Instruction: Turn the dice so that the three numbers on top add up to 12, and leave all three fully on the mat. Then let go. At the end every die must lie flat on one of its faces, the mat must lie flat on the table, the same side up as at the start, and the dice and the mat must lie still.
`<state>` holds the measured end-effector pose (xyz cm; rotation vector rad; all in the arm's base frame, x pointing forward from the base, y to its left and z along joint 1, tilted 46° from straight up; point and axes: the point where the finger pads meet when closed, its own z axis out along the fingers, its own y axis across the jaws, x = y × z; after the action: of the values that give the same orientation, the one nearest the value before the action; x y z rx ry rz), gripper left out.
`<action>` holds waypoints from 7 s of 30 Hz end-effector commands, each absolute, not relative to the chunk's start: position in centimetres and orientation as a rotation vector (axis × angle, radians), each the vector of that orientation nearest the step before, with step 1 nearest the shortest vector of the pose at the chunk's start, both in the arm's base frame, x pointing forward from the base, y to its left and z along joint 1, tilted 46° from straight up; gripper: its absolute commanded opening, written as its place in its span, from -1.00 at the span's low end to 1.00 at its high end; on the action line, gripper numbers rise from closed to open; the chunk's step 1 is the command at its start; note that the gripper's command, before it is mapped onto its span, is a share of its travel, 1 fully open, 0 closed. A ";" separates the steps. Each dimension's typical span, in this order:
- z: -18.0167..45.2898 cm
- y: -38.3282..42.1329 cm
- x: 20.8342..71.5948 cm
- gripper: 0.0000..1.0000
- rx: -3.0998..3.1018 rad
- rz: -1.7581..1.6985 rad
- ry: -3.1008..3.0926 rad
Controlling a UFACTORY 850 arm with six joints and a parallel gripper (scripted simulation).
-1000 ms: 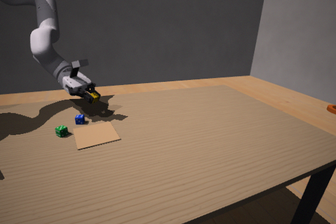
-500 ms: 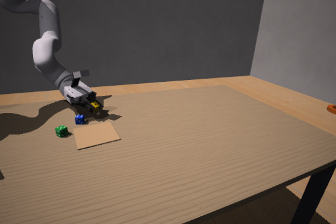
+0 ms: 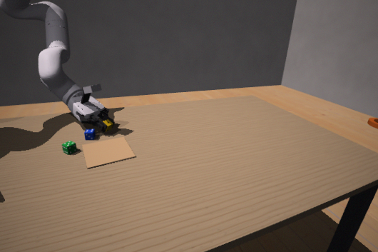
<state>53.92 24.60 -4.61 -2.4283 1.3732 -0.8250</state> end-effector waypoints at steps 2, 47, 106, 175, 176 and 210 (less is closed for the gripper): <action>-4.6 24.6 54.0 -0.47 -2.427 -0.826 1.374; -4.9 24.9 53.9 -0.47 -2.427 -0.826 1.374; -5.4 25.4 53.9 -0.30 -2.427 -0.826 1.374; -2.4 25.7 51.8 -0.05 -2.427 -0.826 1.374; -2.1 25.7 51.6 -0.05 -2.427 -0.826 1.374; 2.9 21.5 51.5 -0.05 -2.427 -0.826 1.374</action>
<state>51.45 21.64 2.72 -2.4277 1.3736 -0.8257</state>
